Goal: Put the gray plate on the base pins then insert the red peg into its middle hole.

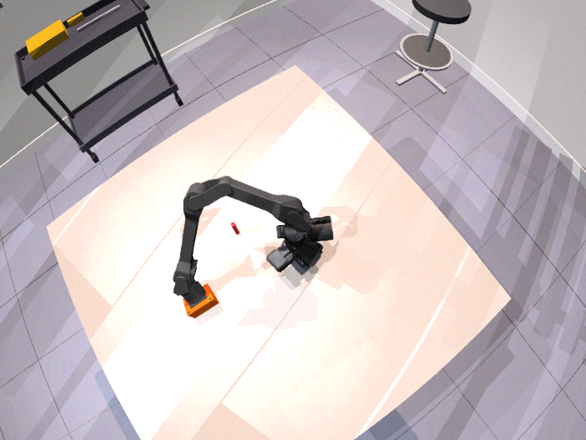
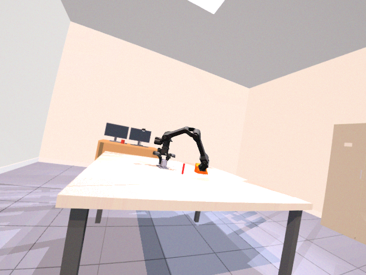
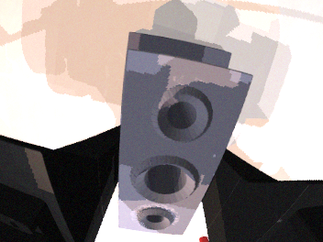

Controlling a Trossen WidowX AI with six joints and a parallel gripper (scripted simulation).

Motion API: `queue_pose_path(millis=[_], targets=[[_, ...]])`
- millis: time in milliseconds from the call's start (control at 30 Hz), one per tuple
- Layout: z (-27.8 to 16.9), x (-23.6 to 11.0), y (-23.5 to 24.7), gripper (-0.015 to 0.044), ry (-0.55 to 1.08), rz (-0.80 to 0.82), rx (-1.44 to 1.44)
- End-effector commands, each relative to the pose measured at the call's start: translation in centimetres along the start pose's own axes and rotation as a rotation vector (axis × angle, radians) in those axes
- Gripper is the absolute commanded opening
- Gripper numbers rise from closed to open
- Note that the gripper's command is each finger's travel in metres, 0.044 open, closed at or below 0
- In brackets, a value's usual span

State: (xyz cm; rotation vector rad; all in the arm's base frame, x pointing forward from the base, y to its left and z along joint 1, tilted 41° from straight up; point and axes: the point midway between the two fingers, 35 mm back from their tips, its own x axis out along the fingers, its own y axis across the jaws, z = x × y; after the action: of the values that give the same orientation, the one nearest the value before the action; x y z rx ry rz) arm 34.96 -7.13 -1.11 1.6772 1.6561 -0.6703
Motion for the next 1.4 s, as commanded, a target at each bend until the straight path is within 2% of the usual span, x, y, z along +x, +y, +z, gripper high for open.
queue_pose_path(millis=[0, 167, 733, 933, 1200, 1367], targets=[[0.0, -0.1, 0.0, 0.0, 0.0, 0.0, 0.001], [0.0, -0.1, 0.0, 0.0, 0.0, 0.0, 0.001], [0.0, -0.1, 0.0, 0.044, 0.0, 0.0, 0.001], [0.1, -0.9, 0.1, 0.044, -0.001, 0.0, 0.001], [0.2, -11.0, 0.1, 0.044, -0.003, -0.001, 0.006], [0.3, -11.8, 0.3, 0.044, -0.002, -0.001, 0.006]])
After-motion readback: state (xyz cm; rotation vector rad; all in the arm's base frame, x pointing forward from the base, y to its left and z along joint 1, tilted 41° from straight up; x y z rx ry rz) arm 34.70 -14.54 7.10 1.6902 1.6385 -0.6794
